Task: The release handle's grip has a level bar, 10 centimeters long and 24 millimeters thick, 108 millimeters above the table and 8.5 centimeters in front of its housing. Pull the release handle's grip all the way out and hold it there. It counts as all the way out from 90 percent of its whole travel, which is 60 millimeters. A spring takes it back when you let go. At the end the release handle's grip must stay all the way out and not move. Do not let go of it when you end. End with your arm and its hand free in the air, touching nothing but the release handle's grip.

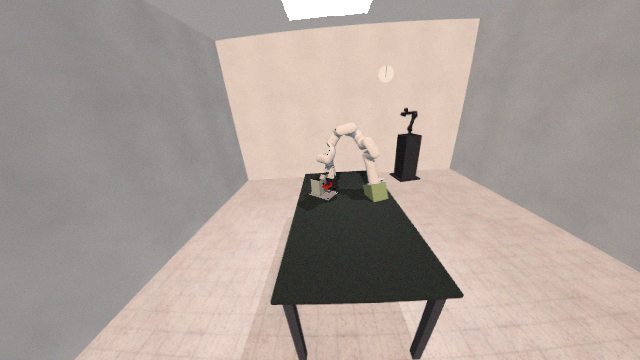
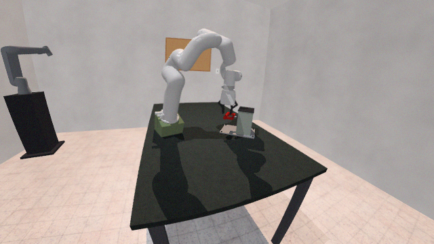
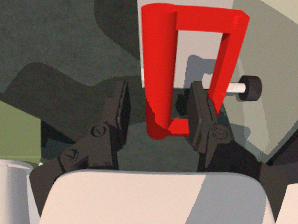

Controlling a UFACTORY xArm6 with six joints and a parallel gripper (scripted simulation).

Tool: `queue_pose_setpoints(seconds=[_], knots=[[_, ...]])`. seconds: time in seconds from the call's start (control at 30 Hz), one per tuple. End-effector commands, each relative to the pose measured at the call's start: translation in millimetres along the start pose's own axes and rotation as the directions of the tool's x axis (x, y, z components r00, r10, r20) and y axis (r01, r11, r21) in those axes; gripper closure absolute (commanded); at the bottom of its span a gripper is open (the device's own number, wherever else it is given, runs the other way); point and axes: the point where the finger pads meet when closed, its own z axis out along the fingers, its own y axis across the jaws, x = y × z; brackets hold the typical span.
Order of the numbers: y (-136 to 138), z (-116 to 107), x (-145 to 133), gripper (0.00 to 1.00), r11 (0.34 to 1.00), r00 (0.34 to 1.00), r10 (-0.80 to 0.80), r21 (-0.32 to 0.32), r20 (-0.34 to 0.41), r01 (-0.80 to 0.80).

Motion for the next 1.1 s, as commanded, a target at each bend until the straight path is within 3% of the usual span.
queue_pose_setpoints(seconds=[0.0, 1.07], knots=[[0.7, 4.6, 0.7, 0.48, 1.000, 1.000, 0.001, -0.002, -0.002, -0.001], [0.7, 30.0, 0.7, 0.48, 1.000, 1.000, 0.001, -0.002, -0.002, -0.001]])
